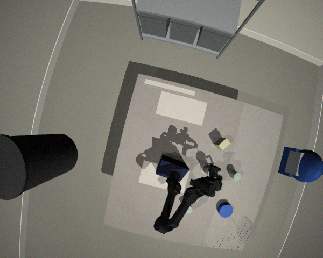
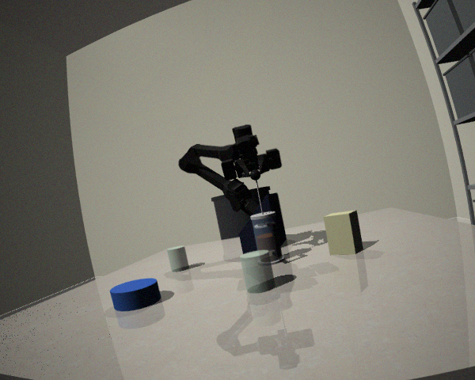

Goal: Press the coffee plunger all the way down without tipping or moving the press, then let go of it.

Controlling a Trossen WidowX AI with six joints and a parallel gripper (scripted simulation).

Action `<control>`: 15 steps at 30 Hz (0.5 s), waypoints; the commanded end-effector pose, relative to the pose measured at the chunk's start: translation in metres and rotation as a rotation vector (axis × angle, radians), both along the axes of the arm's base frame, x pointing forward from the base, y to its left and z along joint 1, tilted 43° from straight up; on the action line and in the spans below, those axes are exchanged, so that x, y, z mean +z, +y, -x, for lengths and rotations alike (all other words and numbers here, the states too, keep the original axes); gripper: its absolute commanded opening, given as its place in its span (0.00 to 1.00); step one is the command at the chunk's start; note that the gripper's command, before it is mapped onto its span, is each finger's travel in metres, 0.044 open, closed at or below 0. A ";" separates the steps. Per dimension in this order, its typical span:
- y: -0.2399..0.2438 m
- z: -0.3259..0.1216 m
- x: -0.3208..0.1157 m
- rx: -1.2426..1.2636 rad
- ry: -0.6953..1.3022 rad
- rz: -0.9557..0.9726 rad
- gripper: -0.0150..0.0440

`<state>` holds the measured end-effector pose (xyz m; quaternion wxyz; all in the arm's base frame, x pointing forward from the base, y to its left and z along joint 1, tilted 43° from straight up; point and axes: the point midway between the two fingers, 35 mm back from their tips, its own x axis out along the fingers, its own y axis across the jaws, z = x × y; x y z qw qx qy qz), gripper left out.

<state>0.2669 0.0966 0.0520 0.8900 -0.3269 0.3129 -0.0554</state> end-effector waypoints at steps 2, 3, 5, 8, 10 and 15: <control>-0.014 0.008 -0.022 -0.006 0.053 0.030 0.47; -0.015 0.008 -0.023 -0.006 0.054 0.030 0.47; -0.017 0.007 -0.026 -0.006 0.054 0.030 0.47; -0.019 0.007 -0.030 -0.006 0.054 0.030 0.47; -0.021 0.007 -0.033 -0.006 0.055 0.030 0.47; -0.026 0.006 -0.040 -0.006 0.055 0.030 0.47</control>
